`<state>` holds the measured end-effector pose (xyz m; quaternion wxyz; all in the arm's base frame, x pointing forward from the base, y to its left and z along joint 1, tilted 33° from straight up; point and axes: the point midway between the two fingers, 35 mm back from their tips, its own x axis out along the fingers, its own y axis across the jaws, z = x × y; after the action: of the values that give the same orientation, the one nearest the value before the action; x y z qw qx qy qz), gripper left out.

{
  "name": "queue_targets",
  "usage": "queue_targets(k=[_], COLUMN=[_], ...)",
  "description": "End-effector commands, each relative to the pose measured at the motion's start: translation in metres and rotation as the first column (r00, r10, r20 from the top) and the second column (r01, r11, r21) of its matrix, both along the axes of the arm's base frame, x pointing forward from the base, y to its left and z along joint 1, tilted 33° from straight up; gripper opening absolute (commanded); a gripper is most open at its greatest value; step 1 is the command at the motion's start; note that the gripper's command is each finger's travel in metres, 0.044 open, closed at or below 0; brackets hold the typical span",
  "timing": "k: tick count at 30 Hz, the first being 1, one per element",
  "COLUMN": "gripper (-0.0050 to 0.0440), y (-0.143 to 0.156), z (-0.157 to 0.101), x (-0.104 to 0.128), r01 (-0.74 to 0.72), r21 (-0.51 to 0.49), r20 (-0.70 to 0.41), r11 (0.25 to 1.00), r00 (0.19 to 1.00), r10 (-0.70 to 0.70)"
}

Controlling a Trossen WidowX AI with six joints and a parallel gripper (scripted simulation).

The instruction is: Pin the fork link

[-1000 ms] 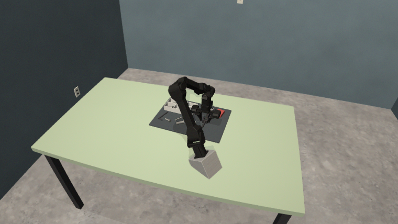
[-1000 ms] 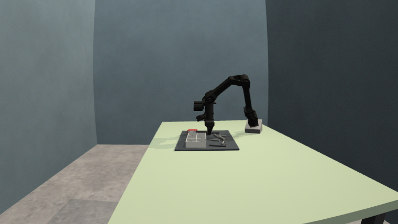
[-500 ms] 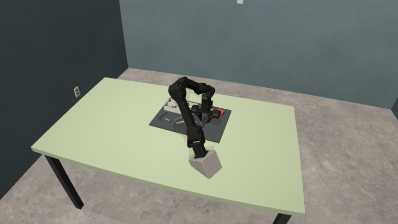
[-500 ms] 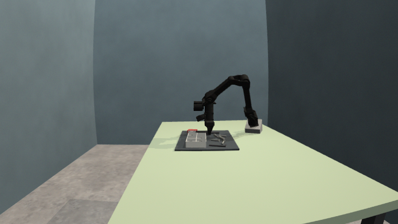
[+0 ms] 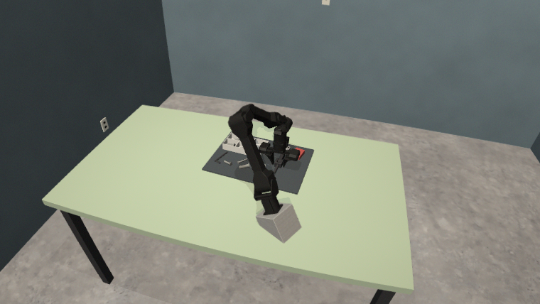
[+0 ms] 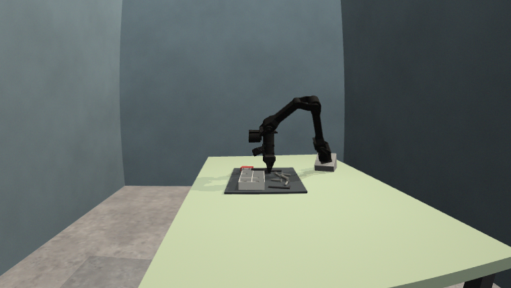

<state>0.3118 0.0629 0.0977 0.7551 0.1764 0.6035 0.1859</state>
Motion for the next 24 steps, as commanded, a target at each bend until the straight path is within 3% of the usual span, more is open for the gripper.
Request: queue_targets(k=[1,24], gripper=[0.0250,0.0250], y=[-0.003,-0.015], z=[0.017,0.038], x=[0.005,-0.001], r01=[0.000,0.000], r21=[-0.001,-0.002], r20=[0.051,0.052], r11=[1.000,1.000], r00=[0.999,0.999], r10=[0.000,0.001])
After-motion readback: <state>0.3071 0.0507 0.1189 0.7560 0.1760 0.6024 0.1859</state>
